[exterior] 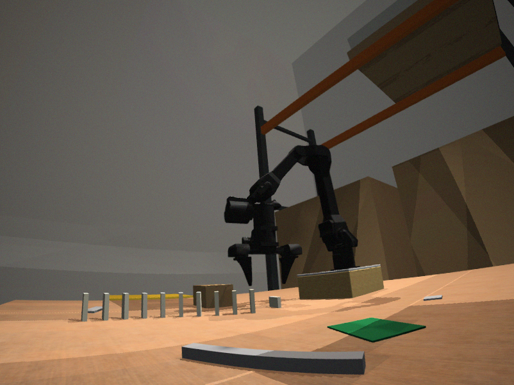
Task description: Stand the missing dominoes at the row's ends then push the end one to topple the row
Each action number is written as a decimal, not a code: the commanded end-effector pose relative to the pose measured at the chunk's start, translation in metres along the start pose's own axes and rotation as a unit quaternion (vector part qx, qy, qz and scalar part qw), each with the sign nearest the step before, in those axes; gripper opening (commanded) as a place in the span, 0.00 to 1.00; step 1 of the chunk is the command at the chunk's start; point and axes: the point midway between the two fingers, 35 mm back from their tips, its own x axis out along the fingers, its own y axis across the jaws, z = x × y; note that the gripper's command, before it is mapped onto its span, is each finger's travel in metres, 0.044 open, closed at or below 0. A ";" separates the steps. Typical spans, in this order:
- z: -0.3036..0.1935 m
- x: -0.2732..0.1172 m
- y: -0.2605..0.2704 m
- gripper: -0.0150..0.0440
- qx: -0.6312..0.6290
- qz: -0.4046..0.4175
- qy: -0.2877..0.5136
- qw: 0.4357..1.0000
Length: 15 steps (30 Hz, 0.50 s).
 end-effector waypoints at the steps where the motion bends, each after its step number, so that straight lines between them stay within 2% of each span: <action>1: -0.001 0.032 -0.007 1.00 0.004 -0.010 0.002 1.000; 15: 0.000 0.048 -0.008 1.00 0.004 -0.010 0.002 1.000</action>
